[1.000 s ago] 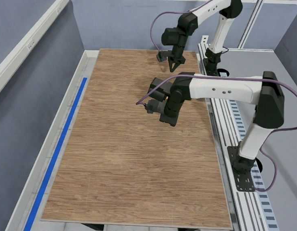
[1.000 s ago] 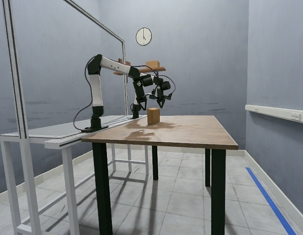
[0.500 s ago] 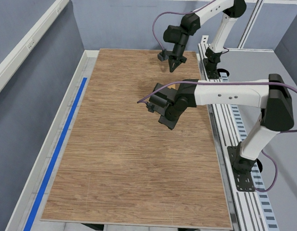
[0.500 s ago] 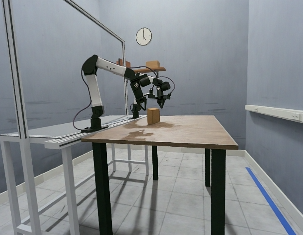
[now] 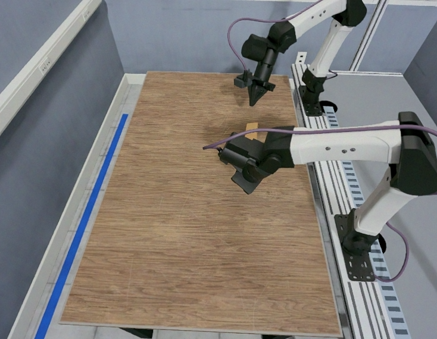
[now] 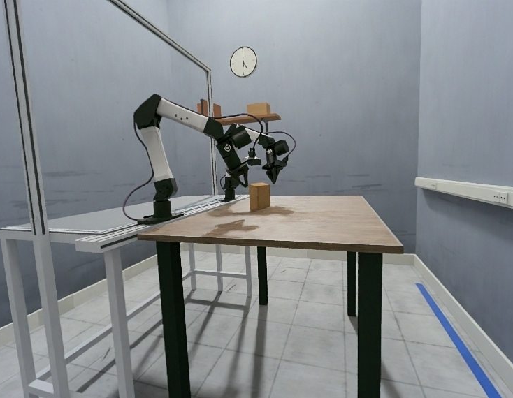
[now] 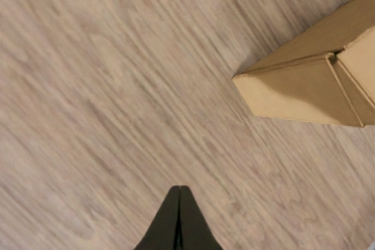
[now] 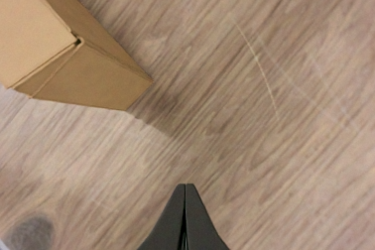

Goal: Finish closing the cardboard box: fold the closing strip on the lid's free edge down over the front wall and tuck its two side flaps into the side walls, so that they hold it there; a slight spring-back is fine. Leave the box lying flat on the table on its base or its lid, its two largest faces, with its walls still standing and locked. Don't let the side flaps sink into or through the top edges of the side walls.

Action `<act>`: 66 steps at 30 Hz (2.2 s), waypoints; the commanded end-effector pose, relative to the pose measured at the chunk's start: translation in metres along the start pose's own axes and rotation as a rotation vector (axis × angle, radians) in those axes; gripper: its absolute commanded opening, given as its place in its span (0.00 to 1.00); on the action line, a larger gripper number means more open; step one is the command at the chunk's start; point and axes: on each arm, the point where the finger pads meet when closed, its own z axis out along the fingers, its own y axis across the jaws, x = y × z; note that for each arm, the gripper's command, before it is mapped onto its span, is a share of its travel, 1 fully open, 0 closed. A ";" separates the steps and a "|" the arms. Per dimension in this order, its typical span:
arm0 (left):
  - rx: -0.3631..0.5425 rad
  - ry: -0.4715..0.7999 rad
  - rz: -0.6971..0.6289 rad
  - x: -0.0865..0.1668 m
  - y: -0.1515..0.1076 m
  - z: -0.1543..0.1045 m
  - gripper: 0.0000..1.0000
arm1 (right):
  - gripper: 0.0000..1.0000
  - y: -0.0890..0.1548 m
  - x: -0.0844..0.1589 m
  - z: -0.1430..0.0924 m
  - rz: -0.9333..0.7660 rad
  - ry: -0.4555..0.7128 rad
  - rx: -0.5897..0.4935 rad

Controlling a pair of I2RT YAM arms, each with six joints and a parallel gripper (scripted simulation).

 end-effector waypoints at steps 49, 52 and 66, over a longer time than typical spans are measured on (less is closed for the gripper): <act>0.383 -0.361 0.677 -0.012 -0.003 -0.006 0.01 | 0.01 0.000 -0.009 -0.004 -0.632 -0.415 -0.368; 0.407 -0.382 0.718 -0.012 -0.003 -0.005 0.01 | 0.01 0.000 -0.009 -0.003 -0.670 -0.440 -0.391; 0.501 -0.467 0.880 -0.011 -0.002 -0.005 0.01 | 0.01 0.003 -0.005 -0.003 -0.677 -0.438 -0.388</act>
